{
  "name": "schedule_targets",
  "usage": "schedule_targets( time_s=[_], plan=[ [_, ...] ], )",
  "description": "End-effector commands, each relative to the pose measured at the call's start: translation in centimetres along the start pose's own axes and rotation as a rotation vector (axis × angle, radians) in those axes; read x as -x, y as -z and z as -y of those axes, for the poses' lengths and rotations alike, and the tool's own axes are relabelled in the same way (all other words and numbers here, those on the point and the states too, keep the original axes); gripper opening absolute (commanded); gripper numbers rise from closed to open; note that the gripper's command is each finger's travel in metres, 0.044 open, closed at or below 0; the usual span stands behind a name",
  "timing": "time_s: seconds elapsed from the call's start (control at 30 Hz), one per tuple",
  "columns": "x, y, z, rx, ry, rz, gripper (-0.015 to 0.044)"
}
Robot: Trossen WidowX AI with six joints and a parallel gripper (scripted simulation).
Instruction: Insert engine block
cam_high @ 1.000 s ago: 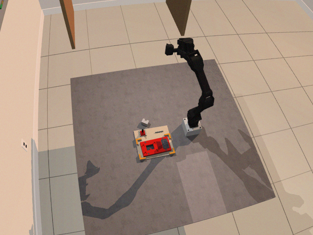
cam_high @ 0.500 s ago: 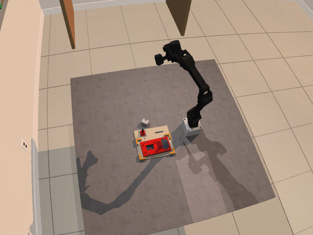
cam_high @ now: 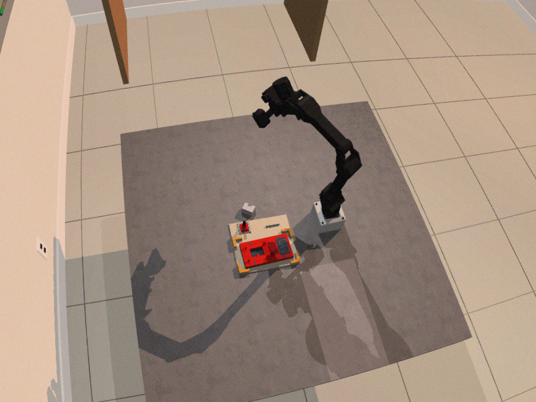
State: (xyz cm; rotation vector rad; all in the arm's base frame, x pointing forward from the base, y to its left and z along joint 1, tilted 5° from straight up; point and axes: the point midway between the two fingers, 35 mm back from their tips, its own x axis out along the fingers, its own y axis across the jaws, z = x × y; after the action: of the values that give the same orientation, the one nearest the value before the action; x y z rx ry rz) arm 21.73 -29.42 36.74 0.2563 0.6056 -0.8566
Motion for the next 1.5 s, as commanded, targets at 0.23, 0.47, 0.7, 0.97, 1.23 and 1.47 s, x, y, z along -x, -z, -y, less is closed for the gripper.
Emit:
schedule_targets(
  time_s=[0.23, 0.47, 0.7, 0.97, 1.23, 1.47],
  plan=[
    [-4.0, 3.7, -4.6, 0.288, -0.122, -0.151, 0.044],
    [-5.8, 6.2, -7.6, 0.487, -0.208, -0.225, 0.044],
    [-7.1, 8.9, -10.5, 0.688, -0.302, -0.291, 0.044],
    [-8.0, 12.3, -13.6, 0.921, -0.42, -0.355, 0.044],
    [-8.3, 16.2, -16.5, 1.154, -0.548, -0.408, 0.044],
    [-8.1, 19.7, -18.6, 1.358, -0.669, -0.446, 0.044]
  ],
)
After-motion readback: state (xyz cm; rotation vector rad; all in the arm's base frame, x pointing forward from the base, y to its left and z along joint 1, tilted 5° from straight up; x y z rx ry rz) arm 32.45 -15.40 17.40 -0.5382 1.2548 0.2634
